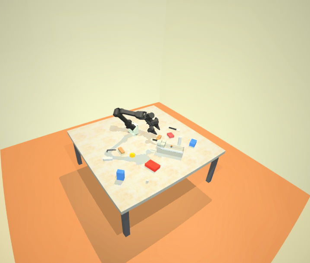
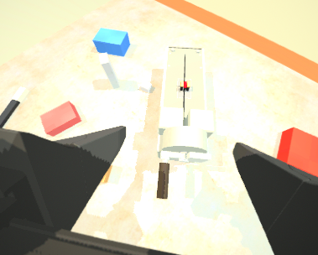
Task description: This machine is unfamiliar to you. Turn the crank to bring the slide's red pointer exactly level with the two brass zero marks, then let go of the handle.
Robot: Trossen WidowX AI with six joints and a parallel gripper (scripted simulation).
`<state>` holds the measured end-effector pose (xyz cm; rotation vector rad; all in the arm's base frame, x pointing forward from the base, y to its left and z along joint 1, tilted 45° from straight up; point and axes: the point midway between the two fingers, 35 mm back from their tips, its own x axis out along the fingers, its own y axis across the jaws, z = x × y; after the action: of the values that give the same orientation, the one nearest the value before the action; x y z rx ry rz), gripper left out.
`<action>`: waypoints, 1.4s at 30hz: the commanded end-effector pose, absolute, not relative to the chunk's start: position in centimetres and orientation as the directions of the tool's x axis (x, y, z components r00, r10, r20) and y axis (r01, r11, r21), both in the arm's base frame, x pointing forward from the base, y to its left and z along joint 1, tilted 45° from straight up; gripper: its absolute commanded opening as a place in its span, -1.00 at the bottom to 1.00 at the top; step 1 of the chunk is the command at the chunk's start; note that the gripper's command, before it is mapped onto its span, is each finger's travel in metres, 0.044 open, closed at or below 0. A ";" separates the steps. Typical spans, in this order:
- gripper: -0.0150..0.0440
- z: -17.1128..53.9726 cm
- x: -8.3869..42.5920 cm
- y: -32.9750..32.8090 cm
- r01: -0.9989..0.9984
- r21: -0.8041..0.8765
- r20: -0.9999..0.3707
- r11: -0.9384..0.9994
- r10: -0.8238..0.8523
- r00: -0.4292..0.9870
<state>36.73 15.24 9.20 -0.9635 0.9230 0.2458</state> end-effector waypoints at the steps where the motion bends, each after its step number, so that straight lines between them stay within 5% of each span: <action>1: 1.00 9.1 35.2 14.7 -0.610 -0.571 -0.792 0.550 -0.172 0.586; 42: 1.00 2.4 35.7 8.0 -0.609 -0.572 -0.791 0.549 -0.174 0.587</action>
<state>35.88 8.45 3.05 -0.9817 0.9301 0.3001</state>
